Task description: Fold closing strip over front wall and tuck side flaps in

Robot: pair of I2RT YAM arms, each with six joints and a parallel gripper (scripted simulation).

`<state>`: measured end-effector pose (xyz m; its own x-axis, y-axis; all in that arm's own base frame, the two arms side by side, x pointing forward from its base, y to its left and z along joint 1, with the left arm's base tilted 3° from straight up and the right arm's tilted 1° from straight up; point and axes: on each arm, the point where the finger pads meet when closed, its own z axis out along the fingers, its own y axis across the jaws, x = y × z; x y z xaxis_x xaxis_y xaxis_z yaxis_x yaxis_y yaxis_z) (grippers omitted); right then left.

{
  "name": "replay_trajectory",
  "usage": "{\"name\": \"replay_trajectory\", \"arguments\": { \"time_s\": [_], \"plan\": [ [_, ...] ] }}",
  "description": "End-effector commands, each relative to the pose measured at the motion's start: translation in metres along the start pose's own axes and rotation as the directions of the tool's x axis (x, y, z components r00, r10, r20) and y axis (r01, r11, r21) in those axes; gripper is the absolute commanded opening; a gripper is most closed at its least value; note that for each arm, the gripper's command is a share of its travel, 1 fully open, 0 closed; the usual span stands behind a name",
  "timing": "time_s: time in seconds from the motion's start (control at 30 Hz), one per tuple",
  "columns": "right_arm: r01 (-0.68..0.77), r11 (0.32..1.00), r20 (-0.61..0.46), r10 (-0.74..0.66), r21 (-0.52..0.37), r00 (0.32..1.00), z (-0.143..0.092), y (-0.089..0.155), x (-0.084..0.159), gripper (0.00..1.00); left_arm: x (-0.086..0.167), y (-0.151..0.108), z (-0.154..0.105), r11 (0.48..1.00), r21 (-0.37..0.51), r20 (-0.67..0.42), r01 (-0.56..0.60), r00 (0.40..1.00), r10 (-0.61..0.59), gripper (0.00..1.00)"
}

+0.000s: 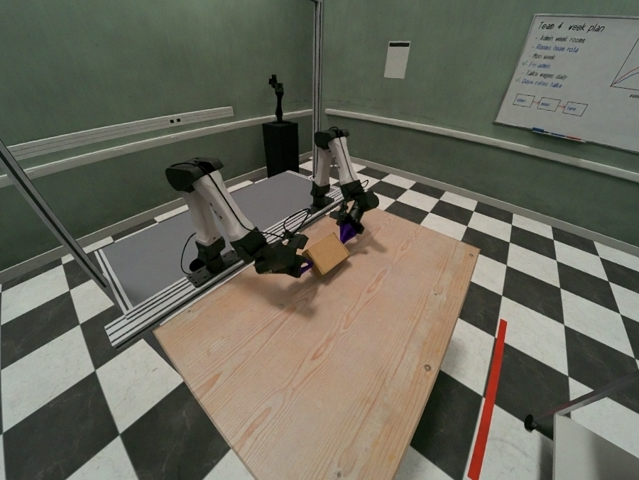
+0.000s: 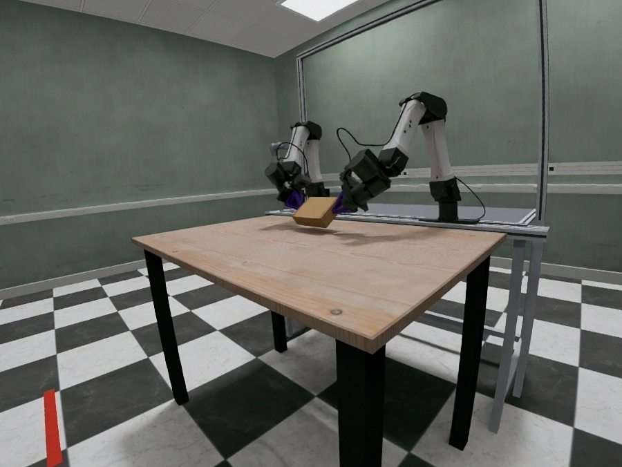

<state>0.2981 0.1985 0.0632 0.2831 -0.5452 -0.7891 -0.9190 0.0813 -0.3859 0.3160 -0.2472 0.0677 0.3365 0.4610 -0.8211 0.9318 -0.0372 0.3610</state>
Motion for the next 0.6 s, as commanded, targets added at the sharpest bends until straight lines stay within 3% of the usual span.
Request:
{"name": "replay_trajectory", "arguments": {
  "time_s": [0.0, 0.57],
  "plan": [
    [0.07, 0.997, 0.043, -0.071, 0.012, 0.997, 0.0021, -0.0001, -0.0148, 0.01, -0.0168, 0.0015, 0.0003, 0.997, -0.02, 0.033, -0.073, 0.997, 0.074, 0.01],
    [0.111, 0.993, 0.042, -0.112, 0.038, 0.993, 0.0019, -0.0016, -0.0151, 0.01, -0.0155, 0.002, 0.001, 0.993, -0.042, 0.032, -0.11, 0.993, 0.111, 0.01]
  ]
}}
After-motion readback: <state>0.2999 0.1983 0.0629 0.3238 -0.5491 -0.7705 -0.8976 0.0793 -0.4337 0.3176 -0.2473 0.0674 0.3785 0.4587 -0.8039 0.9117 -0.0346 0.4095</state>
